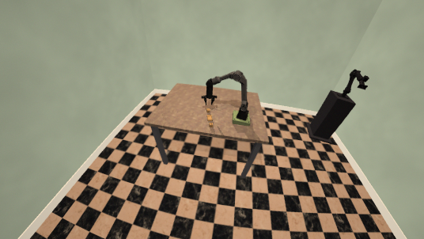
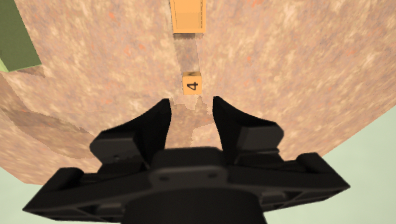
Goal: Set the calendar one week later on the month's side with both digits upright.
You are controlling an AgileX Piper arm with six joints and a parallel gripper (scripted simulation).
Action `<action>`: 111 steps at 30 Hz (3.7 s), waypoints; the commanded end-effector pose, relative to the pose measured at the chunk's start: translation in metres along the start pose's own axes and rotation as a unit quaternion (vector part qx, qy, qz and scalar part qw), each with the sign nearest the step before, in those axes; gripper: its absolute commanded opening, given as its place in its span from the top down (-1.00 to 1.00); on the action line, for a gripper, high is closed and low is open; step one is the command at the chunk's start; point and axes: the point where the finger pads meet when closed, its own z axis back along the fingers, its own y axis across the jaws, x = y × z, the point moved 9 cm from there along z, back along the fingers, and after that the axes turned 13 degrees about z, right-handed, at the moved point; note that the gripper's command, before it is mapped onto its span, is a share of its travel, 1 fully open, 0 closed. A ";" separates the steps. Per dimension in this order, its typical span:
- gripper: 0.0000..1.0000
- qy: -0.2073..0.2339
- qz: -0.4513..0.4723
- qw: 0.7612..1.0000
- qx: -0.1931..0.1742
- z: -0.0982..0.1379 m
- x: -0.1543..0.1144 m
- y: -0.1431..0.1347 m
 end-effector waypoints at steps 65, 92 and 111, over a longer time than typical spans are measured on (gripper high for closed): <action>-0.20 -0.001 0.001 1.000 0.001 -0.038 -0.001 0.000; -0.20 0.000 0.001 1.000 0.001 -0.052 -0.002 -0.001; -0.20 0.000 0.001 1.000 0.001 -0.052 -0.002 -0.001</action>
